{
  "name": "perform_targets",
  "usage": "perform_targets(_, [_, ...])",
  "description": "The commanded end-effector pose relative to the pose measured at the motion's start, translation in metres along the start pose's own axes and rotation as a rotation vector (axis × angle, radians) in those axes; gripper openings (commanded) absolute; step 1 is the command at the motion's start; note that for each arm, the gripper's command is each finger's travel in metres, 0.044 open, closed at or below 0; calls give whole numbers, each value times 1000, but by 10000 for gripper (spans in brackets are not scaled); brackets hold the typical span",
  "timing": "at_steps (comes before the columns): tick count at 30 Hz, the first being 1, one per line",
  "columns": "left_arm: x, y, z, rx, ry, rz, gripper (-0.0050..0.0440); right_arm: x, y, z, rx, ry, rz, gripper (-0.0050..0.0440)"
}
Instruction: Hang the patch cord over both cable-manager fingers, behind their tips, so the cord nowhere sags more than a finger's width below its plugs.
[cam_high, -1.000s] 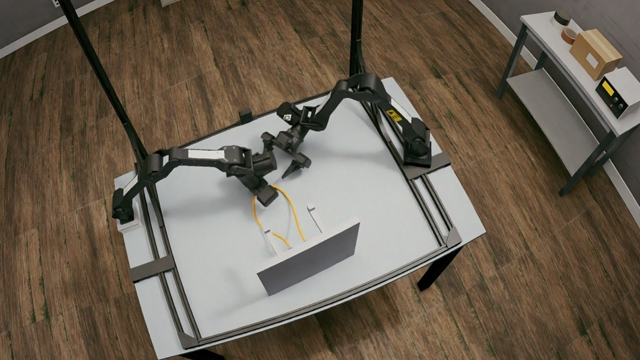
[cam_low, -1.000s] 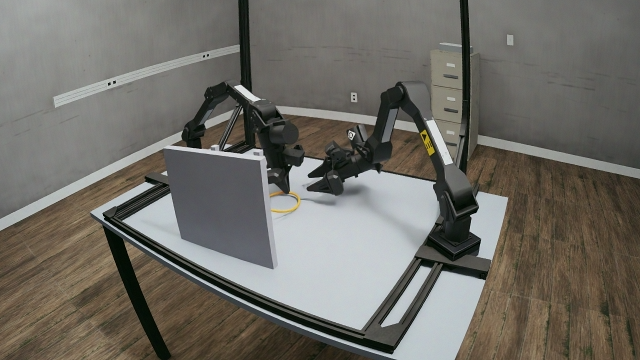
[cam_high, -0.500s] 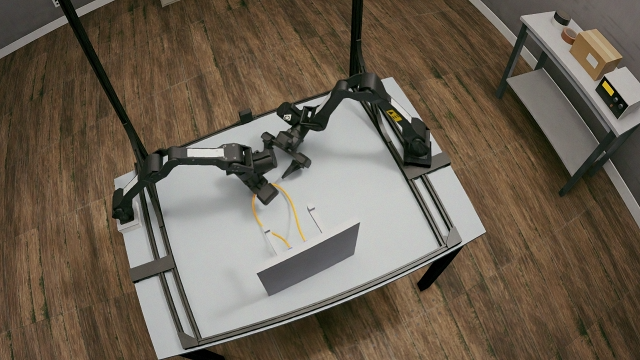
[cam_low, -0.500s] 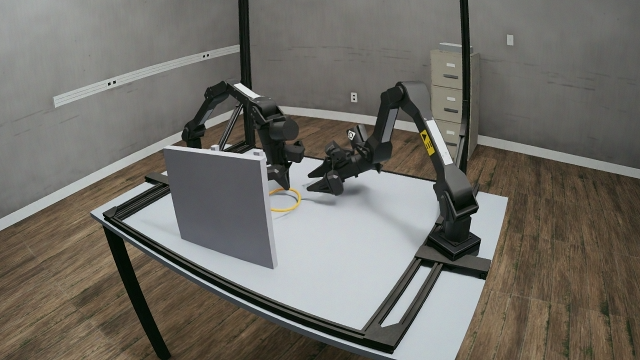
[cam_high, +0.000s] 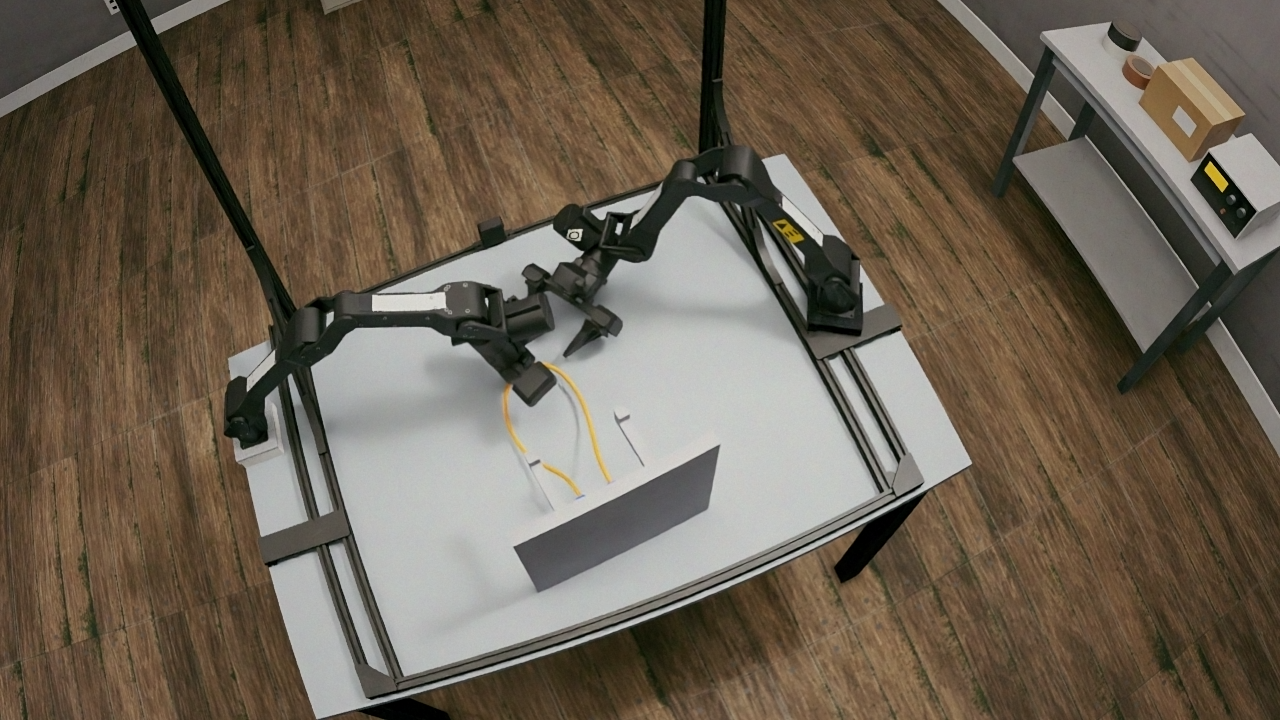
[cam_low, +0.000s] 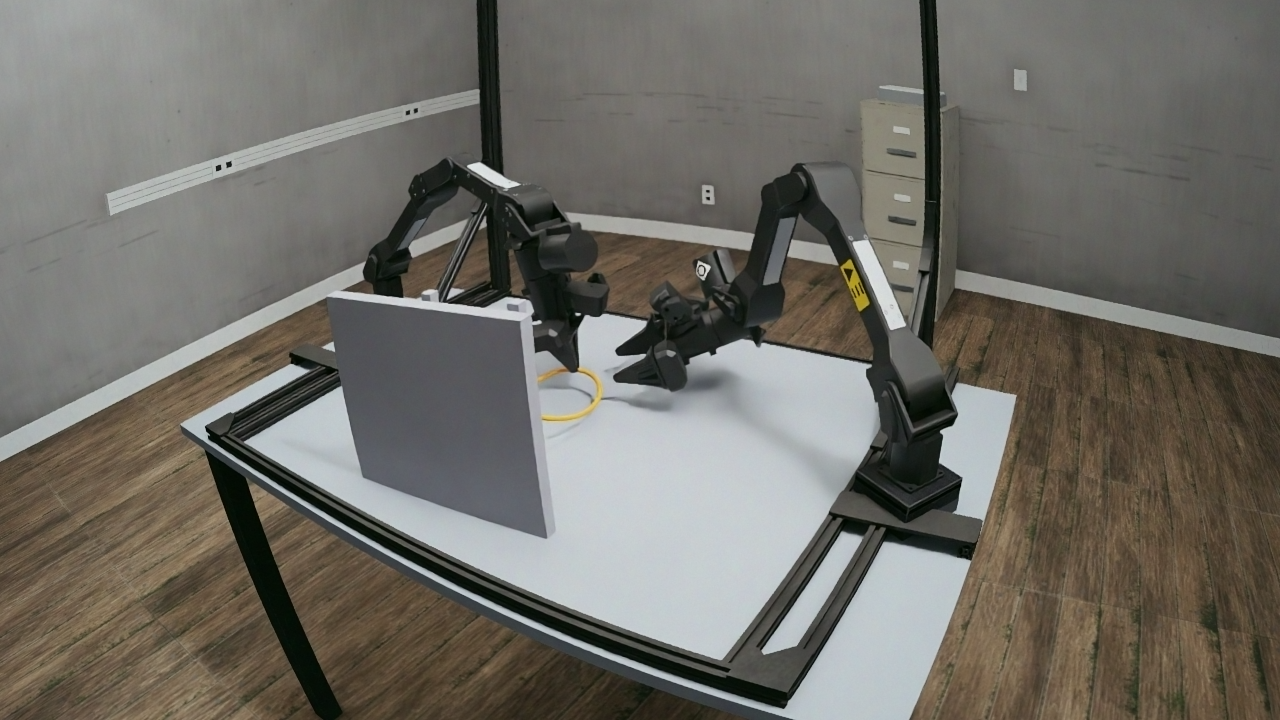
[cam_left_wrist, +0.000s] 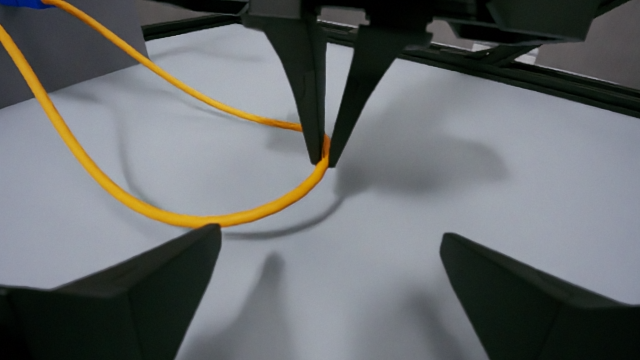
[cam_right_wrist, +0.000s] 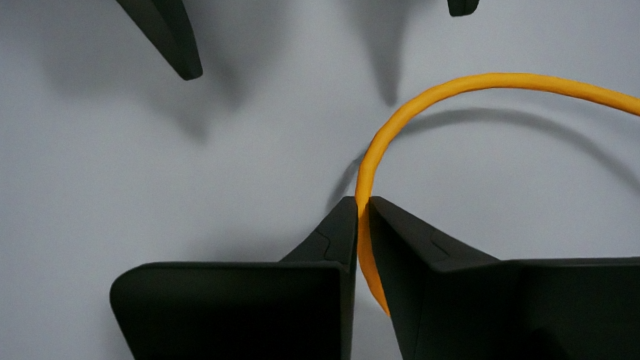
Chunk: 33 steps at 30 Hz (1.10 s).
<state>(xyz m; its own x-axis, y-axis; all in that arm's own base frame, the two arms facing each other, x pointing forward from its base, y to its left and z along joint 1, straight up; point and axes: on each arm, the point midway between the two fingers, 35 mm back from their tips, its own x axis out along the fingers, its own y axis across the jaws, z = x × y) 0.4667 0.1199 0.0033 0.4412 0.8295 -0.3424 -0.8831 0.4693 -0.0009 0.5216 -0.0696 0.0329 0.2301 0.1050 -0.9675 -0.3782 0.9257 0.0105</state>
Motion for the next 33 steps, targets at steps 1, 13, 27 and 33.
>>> perform_targets(1, [-2,-4,12,-24,-14,-7,440,-30,-4,13,-13,-52,-29,20])
perform_targets(13, [-2,-4,12,-24,-14,-7,440,-45,-3,16,-16,-56,-28,20])
perform_targets(27, [-2,-4,12,-24,-14,-7,440,-59,-2,18,-19,-58,-28,20])
perform_targets(33, [-2,-4,12,-24,-14,-7,440,-64,-2,19,-20,-59,-27,20])
